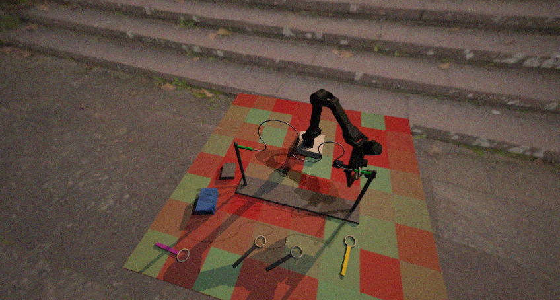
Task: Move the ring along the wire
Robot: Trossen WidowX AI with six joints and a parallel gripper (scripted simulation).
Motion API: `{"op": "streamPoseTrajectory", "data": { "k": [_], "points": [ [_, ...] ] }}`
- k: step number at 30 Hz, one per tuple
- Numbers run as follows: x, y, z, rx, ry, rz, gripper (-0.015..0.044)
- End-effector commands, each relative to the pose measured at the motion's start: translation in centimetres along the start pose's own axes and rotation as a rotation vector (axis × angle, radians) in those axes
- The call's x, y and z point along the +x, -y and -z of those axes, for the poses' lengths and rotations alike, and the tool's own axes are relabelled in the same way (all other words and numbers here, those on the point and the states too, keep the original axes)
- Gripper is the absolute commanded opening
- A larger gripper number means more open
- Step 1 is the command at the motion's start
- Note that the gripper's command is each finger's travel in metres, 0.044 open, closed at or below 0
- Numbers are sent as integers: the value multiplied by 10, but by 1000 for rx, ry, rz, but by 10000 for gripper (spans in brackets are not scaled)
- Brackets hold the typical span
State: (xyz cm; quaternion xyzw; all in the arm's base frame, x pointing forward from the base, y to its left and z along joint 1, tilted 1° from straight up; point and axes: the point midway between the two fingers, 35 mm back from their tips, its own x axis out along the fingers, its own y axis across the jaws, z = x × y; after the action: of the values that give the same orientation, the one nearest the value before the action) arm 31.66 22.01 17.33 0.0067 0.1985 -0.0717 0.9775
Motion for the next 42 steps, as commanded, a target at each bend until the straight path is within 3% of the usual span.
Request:
{"op": "streamPoseTrajectory", "data": {
  "k": [1, 20, 32, 42],
  "points": [
    [1, 1, 2, 4, 3, 6, -150],
    [1, 1, 2, 4, 3, 6, -150],
    [-2, 0, 2, 0, 0, 2, 160],
    [-42, 0, 3, 4, -3, 6, 160]
  ]
}}
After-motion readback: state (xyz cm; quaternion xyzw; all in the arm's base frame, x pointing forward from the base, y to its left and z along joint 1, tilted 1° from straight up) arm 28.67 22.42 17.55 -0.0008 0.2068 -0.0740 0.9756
